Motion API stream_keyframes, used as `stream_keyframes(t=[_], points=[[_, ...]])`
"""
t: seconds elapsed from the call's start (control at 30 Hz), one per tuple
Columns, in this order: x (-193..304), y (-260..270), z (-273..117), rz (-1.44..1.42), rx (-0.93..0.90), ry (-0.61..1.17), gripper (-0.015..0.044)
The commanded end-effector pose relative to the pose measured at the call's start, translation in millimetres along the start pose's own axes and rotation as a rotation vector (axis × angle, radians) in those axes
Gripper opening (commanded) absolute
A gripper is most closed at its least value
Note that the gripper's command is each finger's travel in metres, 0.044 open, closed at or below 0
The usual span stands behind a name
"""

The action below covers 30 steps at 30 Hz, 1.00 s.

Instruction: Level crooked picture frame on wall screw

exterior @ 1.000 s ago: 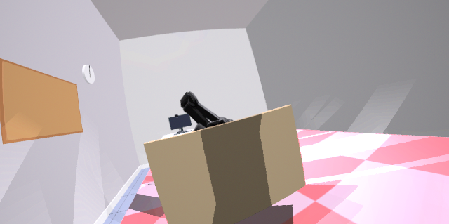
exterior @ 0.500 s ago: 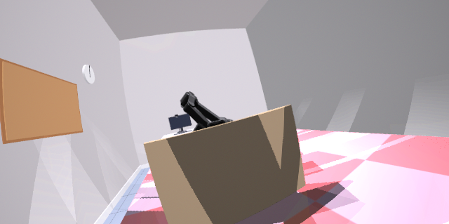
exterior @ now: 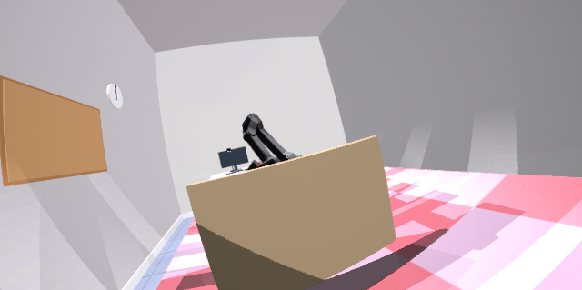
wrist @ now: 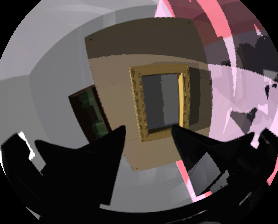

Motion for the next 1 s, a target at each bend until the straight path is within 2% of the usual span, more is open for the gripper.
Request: stream_keyframes(t=[0.0, 0.4, 0.97], points=[[-8, 11, -18, -0.024, -0.011, -0.011, 0.0260], [0, 43, -90, 0.010, -0.007, 0.006, 0.0260], [1, 43, -90, 0.011, -0.007, 0.007, 0.0260]])
Point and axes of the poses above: the point midway between the two fingers, 35 mm back from their tips, its own z axis out along the fingers, its own y axis across the jaws, x = y × z, the point moved 7 cm from there along -z, back along the fingers, and after that the axes turned 7 degrees about z, right-handed, at the moved point
